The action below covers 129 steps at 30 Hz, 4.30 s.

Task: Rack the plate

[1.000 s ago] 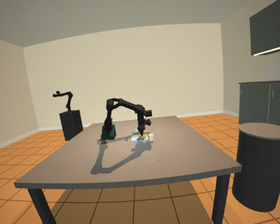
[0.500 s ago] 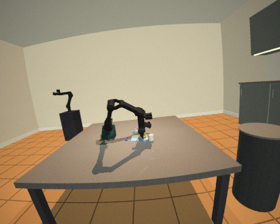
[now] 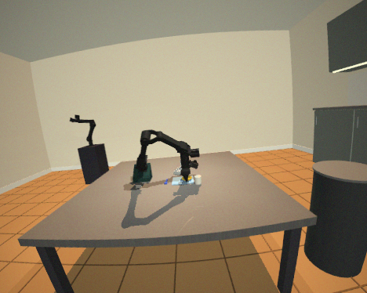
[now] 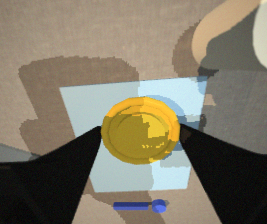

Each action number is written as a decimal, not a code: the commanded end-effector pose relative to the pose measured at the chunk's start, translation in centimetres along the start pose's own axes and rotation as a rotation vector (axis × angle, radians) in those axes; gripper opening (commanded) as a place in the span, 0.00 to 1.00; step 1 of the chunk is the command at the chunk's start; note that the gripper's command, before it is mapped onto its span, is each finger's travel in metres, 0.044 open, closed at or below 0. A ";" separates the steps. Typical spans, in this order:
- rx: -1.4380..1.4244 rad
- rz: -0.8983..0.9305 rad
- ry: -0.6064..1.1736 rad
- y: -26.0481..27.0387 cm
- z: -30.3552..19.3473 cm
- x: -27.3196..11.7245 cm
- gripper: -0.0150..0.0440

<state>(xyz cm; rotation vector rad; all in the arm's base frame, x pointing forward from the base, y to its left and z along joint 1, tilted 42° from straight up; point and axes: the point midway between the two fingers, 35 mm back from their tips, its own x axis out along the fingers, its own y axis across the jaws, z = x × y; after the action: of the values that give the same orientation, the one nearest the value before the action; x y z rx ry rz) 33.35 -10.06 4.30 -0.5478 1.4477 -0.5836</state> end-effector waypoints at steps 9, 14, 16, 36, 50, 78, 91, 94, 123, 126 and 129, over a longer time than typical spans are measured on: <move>-0.005 -0.003 -0.001 0.0 0.0 0.0 0.70; -0.005 0.003 -0.002 0.2 0.6 -2.0 0.48; -0.005 0.005 -0.002 0.3 0.8 -3.0 0.39; -0.006 0.012 0.000 0.7 1.6 -12.0 0.25; -0.006 0.003 0.001 0.6 1.5 -17.1 0.25; 0.425 0.006 0.007 12.0 -9.7 -17.2 0.25; 0.222 0.150 0.167 12.9 -10.1 -13.8 0.25; 0.170 0.197 0.196 13.1 -10.2 -13.0 0.25; -0.291 0.751 0.171 15.0 -10.3 -7.3 0.25; -0.334 0.806 0.133 15.1 -10.2 -6.9 0.25; -0.374 0.859 0.090 15.2 -10.1 -6.5 0.25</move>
<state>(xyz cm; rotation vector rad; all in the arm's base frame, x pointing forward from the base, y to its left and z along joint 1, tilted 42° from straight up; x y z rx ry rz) 23.52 5.75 -1.09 -0.1416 1.7540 0.2404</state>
